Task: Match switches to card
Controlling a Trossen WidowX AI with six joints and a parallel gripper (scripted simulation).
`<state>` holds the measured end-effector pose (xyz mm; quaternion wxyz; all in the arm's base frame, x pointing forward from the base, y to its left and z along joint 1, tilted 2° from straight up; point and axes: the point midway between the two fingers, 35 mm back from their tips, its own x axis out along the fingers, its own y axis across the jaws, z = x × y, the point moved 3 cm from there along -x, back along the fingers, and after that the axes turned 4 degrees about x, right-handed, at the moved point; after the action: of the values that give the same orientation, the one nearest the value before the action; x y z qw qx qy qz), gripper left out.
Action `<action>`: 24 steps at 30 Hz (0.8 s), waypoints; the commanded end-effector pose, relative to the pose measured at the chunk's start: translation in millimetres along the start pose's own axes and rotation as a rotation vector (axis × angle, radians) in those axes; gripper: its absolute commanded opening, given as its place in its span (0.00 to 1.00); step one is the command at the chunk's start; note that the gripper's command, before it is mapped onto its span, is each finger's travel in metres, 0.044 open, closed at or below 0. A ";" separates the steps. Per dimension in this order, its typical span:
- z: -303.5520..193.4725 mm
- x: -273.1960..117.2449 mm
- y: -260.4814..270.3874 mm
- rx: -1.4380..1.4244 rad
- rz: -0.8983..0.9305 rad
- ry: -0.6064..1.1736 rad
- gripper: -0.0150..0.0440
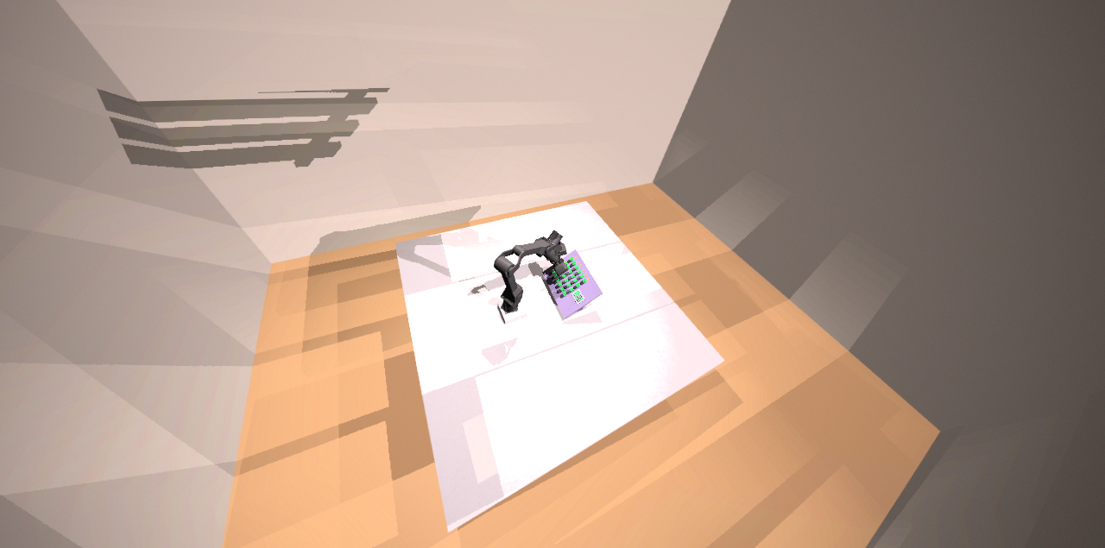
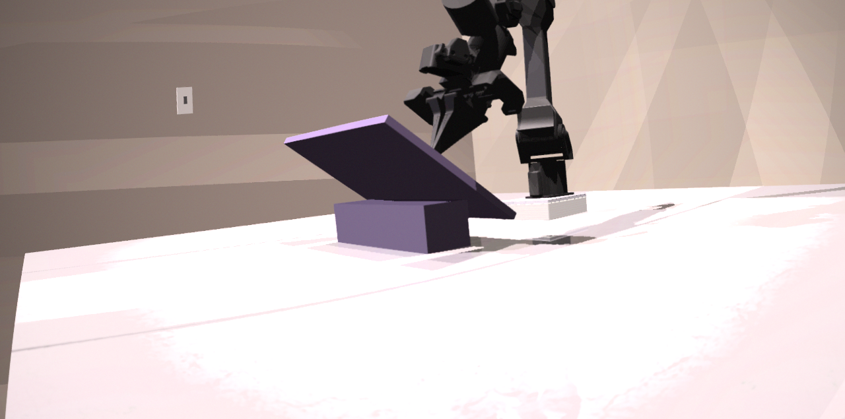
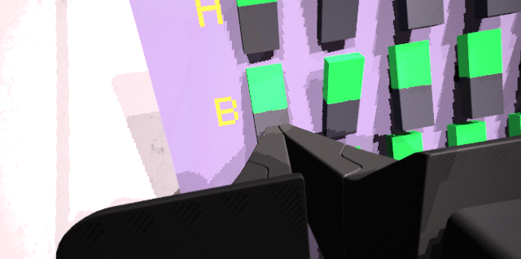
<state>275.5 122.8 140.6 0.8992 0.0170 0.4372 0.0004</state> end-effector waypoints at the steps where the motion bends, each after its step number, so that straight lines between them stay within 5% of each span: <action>1: -0.5 0.7 0.6 -0.006 0.005 0.003 0.25; 24: -0.6 3.7 0.6 -0.006 0.005 0.003 0.25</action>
<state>277.0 122.8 138.4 0.8990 0.0169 0.4375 0.0005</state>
